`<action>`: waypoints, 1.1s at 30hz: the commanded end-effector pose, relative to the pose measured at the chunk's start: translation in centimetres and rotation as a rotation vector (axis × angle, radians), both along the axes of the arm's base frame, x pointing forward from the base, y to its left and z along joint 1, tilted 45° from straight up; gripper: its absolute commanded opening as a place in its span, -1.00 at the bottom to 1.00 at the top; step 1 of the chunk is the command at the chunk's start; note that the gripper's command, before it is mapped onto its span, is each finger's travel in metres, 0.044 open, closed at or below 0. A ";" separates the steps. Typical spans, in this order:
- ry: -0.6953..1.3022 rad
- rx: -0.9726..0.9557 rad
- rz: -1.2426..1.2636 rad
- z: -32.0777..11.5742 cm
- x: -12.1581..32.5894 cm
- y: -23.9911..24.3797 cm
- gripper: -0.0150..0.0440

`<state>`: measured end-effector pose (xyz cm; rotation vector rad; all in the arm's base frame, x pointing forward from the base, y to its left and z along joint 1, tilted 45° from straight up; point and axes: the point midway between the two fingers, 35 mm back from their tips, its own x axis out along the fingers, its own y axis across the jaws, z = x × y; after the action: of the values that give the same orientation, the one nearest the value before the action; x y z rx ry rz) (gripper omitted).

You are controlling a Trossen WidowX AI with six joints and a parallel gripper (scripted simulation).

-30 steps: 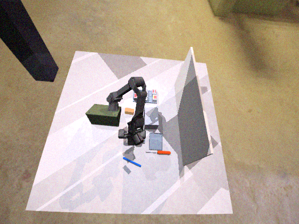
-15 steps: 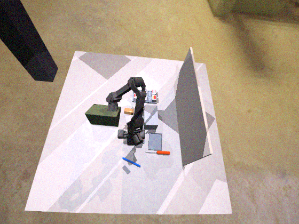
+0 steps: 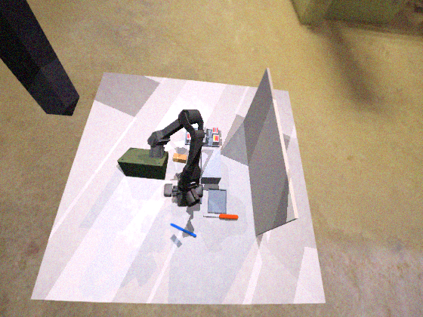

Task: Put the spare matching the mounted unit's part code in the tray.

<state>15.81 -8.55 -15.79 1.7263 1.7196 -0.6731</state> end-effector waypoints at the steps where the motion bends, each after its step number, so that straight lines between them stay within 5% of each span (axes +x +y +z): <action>1: 0.000 0.000 0.000 0.0 0.0 0.0 -0.06; 8: 0.000 0.000 0.000 0.0 0.0 0.0 -0.49; 33: 0.004 0.004 -0.006 5.7 -0.3 -5.5 -0.49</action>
<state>15.61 -13.83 -10.52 1.7459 1.7145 -0.6802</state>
